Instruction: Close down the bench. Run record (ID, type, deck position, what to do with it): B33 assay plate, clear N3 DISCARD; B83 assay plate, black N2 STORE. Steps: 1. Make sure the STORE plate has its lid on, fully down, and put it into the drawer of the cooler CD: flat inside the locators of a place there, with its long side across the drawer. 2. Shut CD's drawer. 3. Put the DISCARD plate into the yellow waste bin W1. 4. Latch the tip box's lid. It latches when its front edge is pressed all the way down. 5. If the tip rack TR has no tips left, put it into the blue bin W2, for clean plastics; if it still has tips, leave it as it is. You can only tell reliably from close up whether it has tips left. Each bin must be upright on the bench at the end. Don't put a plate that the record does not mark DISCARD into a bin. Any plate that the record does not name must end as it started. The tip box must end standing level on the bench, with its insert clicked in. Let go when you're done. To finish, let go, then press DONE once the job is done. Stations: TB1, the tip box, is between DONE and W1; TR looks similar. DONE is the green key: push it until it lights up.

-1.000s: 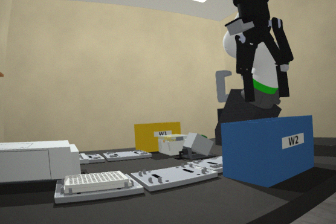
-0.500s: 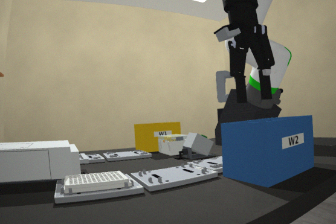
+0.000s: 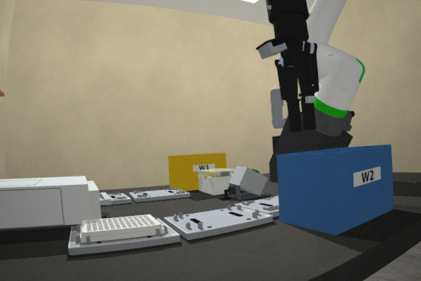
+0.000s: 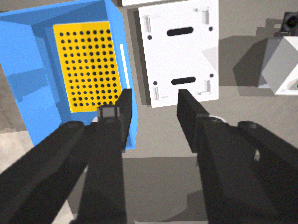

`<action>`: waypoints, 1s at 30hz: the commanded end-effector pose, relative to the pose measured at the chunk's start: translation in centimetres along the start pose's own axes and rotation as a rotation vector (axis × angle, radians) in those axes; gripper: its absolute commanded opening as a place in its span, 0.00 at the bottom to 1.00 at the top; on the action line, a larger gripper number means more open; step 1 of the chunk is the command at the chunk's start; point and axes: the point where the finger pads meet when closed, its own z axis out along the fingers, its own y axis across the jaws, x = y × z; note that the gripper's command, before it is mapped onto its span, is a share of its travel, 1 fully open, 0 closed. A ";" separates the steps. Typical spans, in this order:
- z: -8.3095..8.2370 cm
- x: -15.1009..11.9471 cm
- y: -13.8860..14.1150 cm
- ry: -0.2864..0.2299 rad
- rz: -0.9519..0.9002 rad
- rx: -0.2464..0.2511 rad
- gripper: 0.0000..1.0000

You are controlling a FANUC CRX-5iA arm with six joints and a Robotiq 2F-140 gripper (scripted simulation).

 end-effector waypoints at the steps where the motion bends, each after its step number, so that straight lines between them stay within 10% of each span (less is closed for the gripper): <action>1: -0.2 0.1 2.0 0.000 -0.001 0.001 0.10; 30: -0.8 0.1 12.0 0.000 -0.001 0.001 0.10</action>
